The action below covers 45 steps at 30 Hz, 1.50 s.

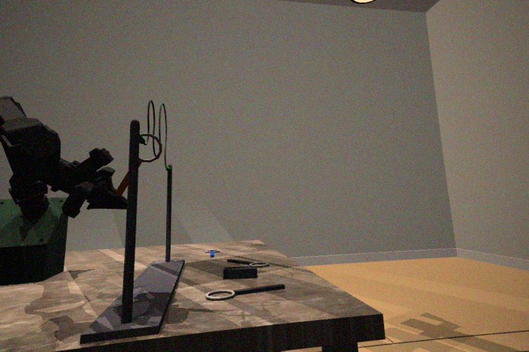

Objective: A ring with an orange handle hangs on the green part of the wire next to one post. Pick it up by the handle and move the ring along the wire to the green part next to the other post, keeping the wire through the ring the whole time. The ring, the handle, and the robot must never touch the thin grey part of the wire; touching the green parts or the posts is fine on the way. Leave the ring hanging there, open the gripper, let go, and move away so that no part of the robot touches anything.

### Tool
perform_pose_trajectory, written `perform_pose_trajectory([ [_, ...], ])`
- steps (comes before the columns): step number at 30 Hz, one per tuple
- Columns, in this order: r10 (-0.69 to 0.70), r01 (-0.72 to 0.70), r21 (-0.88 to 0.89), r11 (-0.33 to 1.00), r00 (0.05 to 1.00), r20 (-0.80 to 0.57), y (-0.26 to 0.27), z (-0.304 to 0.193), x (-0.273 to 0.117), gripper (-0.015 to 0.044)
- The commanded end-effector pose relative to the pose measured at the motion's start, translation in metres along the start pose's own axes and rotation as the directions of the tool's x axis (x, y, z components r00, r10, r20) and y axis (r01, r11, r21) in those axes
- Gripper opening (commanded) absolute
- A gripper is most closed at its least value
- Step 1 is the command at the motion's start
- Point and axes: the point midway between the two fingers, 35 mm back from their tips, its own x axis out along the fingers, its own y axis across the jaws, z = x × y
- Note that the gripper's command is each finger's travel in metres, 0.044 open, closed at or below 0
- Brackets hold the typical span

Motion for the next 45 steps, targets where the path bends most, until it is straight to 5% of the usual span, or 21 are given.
perform_pose_trajectory([
  [1, 0.041, -0.042, 0.067, 0.997, 0.999, 0.014, 0.015, 0.006, -0.004, -0.015],
  [25, 0.276, -0.289, 0.48, 0.829, 0.956, 0.1, 0.089, 0.027, -0.014, -0.015],
  [45, 0.372, -0.396, 0.655, 0.644, 0.91, 0.184, 0.12, 0.051, -0.028, -0.015],
])
